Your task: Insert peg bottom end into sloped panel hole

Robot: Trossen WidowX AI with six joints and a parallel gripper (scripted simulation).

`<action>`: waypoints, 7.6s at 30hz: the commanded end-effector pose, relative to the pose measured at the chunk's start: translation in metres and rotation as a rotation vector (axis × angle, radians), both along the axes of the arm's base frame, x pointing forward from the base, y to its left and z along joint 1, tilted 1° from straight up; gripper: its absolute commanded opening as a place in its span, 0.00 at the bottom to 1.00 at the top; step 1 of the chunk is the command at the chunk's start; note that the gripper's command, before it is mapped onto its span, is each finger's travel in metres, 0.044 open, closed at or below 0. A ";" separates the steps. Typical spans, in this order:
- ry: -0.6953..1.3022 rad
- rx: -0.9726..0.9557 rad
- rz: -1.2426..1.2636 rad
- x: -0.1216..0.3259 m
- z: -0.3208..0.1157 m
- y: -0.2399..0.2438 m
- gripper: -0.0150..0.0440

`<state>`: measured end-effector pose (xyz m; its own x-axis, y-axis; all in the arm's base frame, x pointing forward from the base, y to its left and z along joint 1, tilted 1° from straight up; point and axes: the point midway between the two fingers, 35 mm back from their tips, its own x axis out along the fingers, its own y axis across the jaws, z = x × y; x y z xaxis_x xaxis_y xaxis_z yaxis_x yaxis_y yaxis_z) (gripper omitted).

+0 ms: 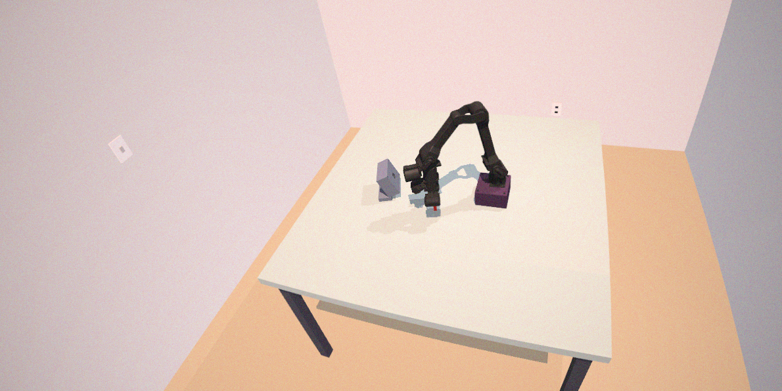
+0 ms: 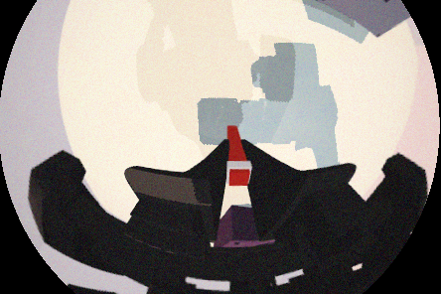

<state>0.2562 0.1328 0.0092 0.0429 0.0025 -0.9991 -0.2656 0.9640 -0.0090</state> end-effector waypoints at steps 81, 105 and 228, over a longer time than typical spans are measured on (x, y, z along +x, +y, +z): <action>-0.294 0.269 -0.063 0.053 0.047 -0.033 0.25; -0.444 0.339 -0.067 0.068 0.043 -0.052 0.25; -1.106 0.336 0.038 0.093 0.064 -0.131 0.25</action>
<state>0.3448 0.0019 0.0713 0.8816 0.2858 -0.3757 -0.3063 0.9519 0.0055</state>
